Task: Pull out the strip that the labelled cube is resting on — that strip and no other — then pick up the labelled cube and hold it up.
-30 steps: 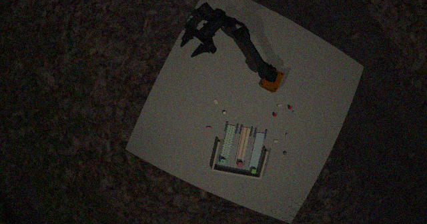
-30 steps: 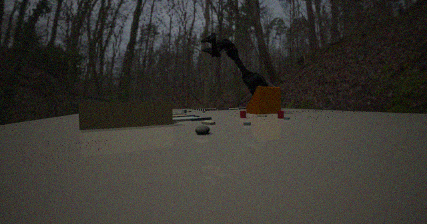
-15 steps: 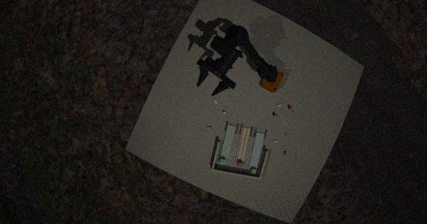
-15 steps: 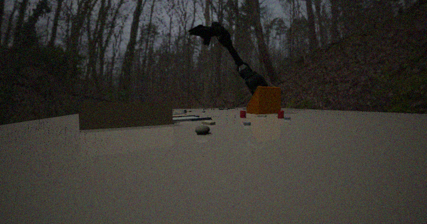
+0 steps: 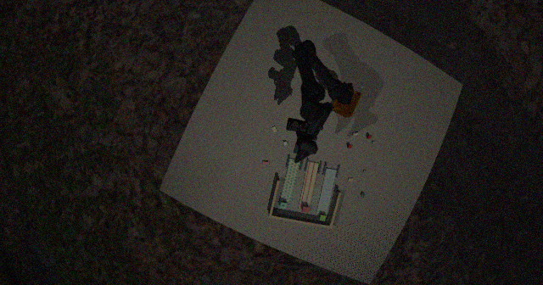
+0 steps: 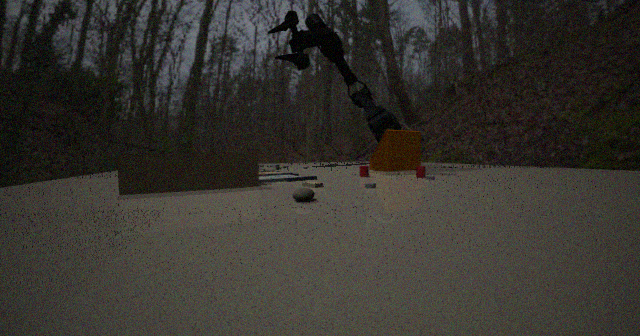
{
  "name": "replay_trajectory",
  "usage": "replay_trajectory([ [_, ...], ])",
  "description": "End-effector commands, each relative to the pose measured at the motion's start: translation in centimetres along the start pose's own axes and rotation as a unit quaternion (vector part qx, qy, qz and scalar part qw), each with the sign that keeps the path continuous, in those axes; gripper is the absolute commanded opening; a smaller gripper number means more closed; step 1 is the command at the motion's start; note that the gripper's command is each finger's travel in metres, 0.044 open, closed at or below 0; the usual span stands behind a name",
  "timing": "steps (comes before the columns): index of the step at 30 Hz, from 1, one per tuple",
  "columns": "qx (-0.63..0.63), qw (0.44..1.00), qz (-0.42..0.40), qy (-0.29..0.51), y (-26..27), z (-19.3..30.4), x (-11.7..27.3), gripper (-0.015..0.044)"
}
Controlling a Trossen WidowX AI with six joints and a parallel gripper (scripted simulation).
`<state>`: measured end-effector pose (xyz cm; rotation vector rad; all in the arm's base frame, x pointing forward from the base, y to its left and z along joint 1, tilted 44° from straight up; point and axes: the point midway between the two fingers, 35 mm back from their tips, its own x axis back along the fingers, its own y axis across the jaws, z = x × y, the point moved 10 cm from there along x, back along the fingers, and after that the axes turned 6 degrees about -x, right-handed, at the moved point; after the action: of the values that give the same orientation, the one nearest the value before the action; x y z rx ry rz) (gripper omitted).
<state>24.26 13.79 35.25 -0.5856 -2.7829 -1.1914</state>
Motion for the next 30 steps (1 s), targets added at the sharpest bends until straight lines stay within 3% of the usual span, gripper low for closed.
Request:
replay_trajectory([
  [1,0.206,0.978,0.034,0.03,-3.1,5.3,-2.3,0.04],
  [7,0.417,0.904,0.06,0.068,-7.4,9.9,-3.9,0.04],
  [15,0.651,0.744,0.076,0.129,-13.8,14.5,-4.7,0.04],
  [30,0.656,0.739,0.076,0.131,-14.0,14.6,-4.7,0.04],
])
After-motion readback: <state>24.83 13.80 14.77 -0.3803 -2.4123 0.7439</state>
